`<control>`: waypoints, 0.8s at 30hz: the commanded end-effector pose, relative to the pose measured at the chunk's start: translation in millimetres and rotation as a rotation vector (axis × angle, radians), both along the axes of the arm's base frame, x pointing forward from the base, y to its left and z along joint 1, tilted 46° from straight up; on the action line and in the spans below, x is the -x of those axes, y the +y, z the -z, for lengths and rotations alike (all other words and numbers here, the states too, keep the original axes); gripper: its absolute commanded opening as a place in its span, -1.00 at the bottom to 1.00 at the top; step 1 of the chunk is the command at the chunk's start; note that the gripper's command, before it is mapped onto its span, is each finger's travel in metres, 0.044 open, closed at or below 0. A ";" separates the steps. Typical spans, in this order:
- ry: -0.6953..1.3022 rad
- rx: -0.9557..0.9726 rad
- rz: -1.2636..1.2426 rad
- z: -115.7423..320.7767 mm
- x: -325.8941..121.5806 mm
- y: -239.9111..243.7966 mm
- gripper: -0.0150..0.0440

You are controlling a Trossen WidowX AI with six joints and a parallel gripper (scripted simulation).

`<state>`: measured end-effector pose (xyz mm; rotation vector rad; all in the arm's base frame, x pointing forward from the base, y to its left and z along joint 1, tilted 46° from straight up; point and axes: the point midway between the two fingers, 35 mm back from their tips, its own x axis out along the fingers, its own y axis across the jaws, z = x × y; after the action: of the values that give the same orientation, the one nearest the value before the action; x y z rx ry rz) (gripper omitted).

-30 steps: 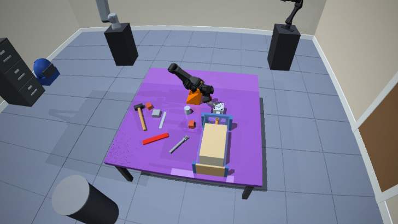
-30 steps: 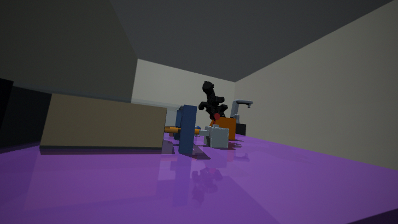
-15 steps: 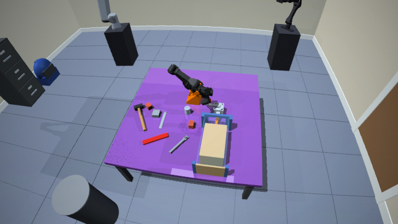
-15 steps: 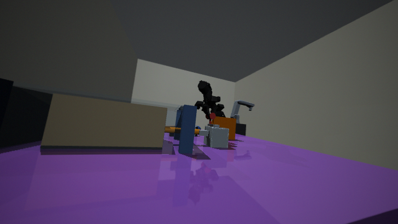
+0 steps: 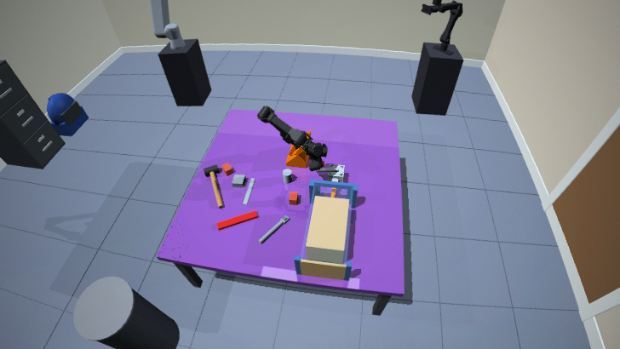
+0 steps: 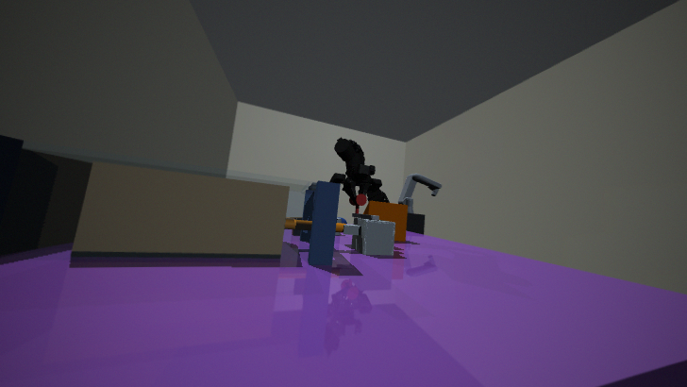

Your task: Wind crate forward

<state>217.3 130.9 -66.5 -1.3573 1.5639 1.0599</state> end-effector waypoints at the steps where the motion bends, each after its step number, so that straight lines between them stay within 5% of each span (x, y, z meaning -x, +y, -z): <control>1: -0.052 0.007 0.003 5.6 -24.0 -1.1 -0.49; 24: -0.055 0.006 0.003 19.7 -55.8 10.0 -0.49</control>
<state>257.8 137.2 -77.9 -1.3737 1.5603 1.0276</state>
